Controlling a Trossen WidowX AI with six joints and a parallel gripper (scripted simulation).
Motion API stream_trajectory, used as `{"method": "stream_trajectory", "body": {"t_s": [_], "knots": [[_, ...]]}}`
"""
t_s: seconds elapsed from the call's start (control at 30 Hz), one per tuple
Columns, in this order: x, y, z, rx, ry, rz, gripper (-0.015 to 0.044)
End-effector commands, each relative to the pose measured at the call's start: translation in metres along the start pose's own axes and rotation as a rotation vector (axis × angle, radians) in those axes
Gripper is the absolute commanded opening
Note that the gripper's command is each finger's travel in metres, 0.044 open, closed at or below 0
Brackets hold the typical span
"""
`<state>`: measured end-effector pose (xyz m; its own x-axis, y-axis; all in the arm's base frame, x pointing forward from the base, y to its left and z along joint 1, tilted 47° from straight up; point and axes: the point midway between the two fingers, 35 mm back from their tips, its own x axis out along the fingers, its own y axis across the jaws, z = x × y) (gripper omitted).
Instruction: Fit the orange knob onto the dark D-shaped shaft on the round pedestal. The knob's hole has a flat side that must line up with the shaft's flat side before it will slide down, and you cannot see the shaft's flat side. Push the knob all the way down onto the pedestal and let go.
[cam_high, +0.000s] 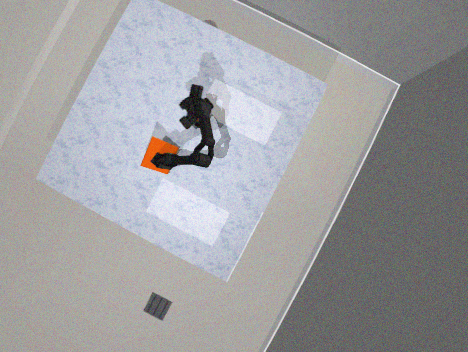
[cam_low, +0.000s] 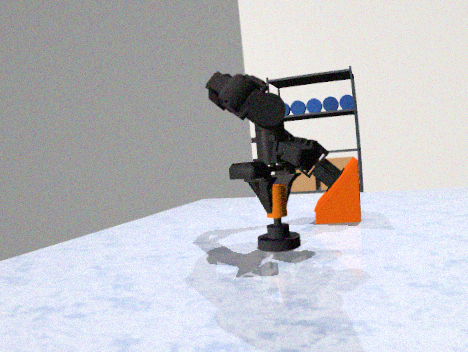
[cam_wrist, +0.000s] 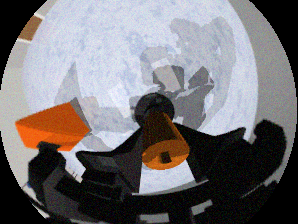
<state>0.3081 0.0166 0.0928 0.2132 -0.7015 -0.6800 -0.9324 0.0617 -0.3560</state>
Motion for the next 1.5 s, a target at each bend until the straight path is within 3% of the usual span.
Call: {"method": "stream_trajectory", "body": {"t_s": [0.0, 0.37, 0.6, 1.47], "knots": [[0.0003, -0.0004, -0.0001, -0.003, 0.001, -0.004, 0.0000], [-0.0041, -0.0005, 0.0009, -0.012, 0.001, -0.003, 0.0000], [-0.0034, -0.0009, 0.0025, -0.213, 0.001, -0.003, 0.0000], [-0.0007, -0.0004, 0.0002, -0.213, 0.002, -0.003, 0.0000]]}}
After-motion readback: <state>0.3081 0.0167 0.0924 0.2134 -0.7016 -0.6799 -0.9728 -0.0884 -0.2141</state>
